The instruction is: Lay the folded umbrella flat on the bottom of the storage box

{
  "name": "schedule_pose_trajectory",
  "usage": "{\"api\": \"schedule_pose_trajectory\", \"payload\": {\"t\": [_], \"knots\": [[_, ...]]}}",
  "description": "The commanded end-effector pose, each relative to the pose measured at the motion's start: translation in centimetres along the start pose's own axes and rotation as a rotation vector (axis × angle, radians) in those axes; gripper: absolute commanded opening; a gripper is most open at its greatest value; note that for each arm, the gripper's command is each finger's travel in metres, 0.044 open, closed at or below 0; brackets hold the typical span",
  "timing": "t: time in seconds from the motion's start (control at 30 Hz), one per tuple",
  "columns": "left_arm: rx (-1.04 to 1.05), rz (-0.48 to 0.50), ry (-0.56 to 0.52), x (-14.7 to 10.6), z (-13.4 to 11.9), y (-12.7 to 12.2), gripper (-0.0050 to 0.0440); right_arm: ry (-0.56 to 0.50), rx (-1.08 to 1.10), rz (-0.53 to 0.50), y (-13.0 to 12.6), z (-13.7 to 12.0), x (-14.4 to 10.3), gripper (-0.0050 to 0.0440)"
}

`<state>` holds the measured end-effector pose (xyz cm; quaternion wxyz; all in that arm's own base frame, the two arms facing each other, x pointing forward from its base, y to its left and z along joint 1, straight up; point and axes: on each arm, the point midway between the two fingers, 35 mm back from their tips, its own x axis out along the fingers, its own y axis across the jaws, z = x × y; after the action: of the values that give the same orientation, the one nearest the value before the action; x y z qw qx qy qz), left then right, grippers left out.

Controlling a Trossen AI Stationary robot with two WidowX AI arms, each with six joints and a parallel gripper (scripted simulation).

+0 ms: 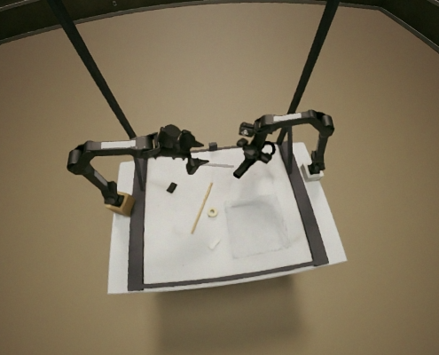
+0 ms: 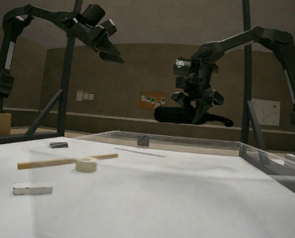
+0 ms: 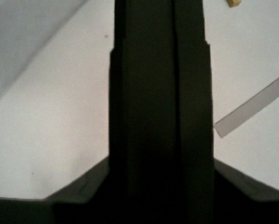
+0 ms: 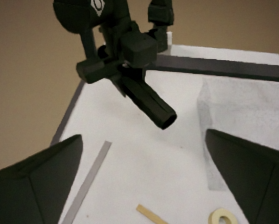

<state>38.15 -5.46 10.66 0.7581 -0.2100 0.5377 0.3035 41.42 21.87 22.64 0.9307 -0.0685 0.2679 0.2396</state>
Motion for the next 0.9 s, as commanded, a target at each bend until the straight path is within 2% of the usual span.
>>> {"api": "schedule_pose_trajectory", "payload": {"t": [0.0, 0.1, 0.4, 0.47, 0.67, 0.87], "knots": [[-0.021, -0.057, -0.04, -6.0, 2.6, -0.5, -0.0027, -0.026, -0.003, 0.002, 0.1, 1.0, -0.6, 0.04], [-0.014, -0.037, -0.026, -6.4, 2.6, -0.3, -0.005, -0.026, -0.003, 0.002, 0.1, 1.0, -0.6, 0.04], [-0.01, -0.031, -0.018, -5.9, 2.9, 0.2, -0.005, -0.019, 0.01, -0.009, 0.1, 1.1, -0.2, 0.04], [-0.014, -0.042, -0.027, -6.0, 3.9, 0.9, -0.005, -0.001, 0.043, -0.042, -0.1, 0.9, 0.0, 0.04], [-0.007, -0.024, -0.018, -3.3, 8.1, 4.8, -0.005, 0.076, 0.238, -0.277, -1.2, 0.0, 0.8, 0.04], [-0.008, -0.026, -0.028, -1.4, 13.0, 8.3, -0.005, 0.069, 0.381, -0.509, -1.9, -0.3, 0.6, 0.04]]}}
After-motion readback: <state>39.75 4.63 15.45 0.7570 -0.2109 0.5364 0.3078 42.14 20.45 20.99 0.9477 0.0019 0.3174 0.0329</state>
